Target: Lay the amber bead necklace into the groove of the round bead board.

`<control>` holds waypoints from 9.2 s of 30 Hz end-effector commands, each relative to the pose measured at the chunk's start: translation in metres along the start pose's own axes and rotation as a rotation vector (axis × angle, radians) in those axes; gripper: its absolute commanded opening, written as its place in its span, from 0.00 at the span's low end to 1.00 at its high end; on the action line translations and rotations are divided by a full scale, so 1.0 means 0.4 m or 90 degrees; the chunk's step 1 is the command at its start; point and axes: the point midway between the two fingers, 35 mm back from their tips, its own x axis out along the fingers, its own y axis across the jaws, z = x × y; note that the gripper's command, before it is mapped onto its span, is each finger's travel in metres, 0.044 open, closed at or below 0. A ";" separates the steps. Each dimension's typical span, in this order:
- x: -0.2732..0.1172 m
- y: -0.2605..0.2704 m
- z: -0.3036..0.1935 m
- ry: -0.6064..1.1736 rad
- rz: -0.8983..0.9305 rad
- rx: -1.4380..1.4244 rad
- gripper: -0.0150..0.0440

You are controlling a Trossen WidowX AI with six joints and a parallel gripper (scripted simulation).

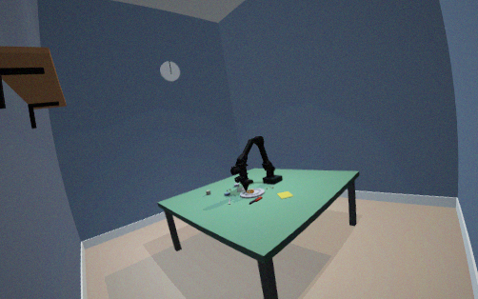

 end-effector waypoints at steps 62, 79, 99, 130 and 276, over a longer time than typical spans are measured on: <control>0.015 -0.002 -0.014 0.015 -0.002 -0.004 0.25; 0.015 -0.002 -0.014 0.015 -0.002 -0.004 0.25; 0.000 0.000 0.000 0.000 0.000 0.000 0.30; -0.005 -0.001 -0.005 0.015 -0.002 -0.004 1.00; 0.016 0.013 0.030 0.014 -0.004 0.146 0.25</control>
